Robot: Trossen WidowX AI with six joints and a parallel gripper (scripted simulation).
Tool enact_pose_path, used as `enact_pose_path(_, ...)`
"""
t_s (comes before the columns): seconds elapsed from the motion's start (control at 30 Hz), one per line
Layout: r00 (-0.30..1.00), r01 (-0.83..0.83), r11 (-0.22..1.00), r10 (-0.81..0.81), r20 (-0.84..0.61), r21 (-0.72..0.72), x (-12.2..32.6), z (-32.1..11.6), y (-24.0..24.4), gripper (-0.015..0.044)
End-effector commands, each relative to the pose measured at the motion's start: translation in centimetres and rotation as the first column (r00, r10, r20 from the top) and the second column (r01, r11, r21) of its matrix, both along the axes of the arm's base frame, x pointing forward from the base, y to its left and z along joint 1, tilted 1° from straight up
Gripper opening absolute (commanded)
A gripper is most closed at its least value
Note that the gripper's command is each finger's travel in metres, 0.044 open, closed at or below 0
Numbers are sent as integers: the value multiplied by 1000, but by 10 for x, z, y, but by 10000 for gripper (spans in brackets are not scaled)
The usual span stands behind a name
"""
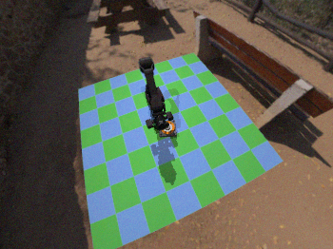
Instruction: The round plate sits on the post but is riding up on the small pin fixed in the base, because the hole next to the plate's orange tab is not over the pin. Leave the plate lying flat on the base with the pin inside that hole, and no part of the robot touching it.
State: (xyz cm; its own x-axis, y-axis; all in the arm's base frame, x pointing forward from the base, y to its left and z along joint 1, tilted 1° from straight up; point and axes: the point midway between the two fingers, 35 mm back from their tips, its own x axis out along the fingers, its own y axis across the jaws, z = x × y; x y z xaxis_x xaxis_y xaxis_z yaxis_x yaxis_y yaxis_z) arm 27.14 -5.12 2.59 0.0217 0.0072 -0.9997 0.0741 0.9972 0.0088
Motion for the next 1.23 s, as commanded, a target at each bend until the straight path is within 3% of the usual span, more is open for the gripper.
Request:
enact_pose_path(0.0,1000,-4,1000,4,2,-3,3,1,-2,0)
enact_pose_path(0.17,1000,-4,1000,4,2,-3,5,0,-4,0)
enact_pose_path(0.47,1000,-4,1000,4,2,-3,1,43,-2,0)
enact_pose_path(1.2,1000,-1,1000,1,2,0,2,35,-2,0)
